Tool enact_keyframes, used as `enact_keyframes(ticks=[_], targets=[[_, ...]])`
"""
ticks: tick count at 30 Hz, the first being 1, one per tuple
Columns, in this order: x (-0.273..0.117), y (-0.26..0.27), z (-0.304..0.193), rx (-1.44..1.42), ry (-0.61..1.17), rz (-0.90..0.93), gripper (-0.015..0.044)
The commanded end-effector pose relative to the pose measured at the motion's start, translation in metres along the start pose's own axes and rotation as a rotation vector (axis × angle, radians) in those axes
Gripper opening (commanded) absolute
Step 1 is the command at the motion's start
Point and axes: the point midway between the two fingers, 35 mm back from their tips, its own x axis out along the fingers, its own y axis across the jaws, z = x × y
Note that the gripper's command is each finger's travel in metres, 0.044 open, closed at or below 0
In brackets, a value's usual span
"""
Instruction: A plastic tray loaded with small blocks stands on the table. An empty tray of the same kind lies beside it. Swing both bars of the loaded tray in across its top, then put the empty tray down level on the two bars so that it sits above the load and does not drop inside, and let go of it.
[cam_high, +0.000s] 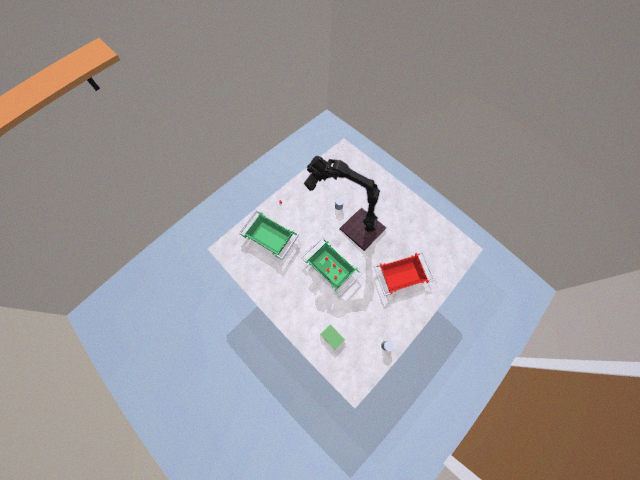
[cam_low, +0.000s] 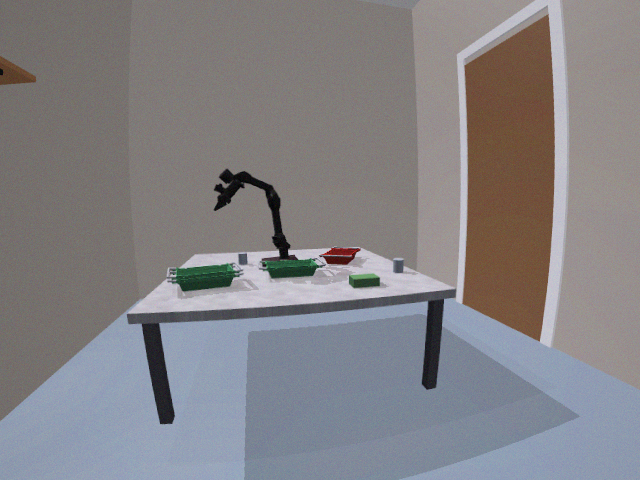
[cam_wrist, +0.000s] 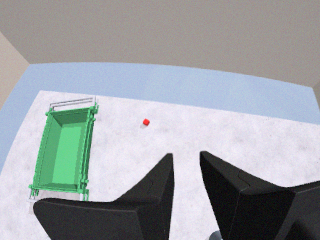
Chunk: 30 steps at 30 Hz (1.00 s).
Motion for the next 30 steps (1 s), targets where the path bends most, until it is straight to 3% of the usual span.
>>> enact_keyframes(ticks=[1, 17, 30], targets=[[0.029, 0.06, -0.033, 0.223, 0.143, 0.082, 0.0088], [0.06, 0.165, -0.12, 0.809, 0.452, -0.002, 0.0088], [0.066, 0.226, -0.199, 1.268, 0.592, -0.274, 0.0088]])
